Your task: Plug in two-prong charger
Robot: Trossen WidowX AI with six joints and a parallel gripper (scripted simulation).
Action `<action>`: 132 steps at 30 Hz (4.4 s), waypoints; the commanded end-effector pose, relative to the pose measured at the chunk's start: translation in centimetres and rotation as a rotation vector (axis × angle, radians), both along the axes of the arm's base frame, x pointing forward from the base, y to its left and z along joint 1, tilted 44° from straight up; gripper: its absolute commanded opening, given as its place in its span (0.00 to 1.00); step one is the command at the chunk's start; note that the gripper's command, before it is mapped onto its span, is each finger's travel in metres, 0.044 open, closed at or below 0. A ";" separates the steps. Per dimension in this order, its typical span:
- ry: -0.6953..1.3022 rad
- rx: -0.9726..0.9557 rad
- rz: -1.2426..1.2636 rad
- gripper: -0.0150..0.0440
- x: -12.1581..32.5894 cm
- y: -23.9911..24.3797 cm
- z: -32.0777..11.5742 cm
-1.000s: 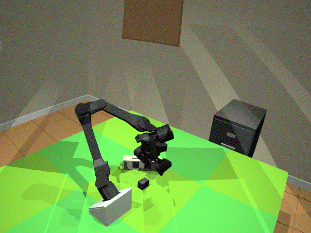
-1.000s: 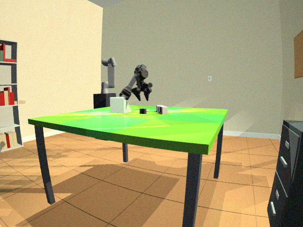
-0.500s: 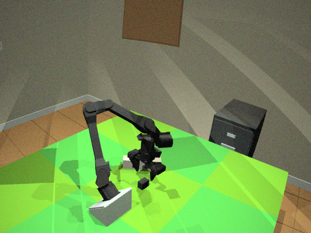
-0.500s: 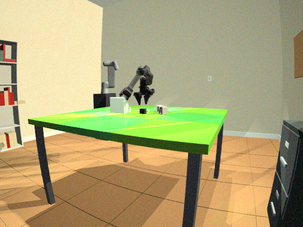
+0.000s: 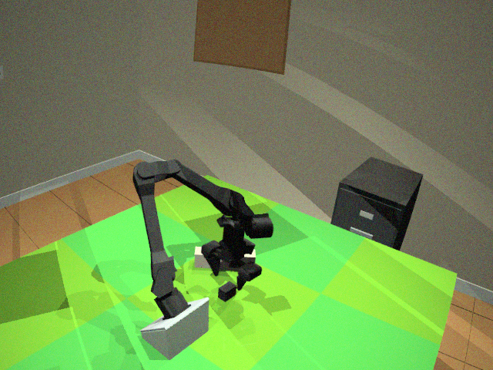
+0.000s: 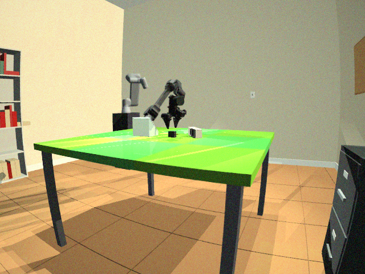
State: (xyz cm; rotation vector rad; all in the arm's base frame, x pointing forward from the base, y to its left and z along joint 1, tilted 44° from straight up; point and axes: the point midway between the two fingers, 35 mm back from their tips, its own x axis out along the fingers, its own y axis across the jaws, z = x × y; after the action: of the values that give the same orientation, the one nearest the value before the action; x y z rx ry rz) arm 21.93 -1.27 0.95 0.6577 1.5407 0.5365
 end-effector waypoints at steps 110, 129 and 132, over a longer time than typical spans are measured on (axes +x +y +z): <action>-0.496 -0.035 0.520 0.25 5.1 3.1 -1.7; -0.511 -0.035 0.534 0.25 7.5 4.4 -0.4; -0.513 -0.035 0.536 0.25 7.9 4.6 -0.2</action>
State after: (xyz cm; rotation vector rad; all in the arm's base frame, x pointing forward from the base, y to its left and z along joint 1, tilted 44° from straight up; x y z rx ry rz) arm 29.38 3.03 0.44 0.0431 1.2200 0.9897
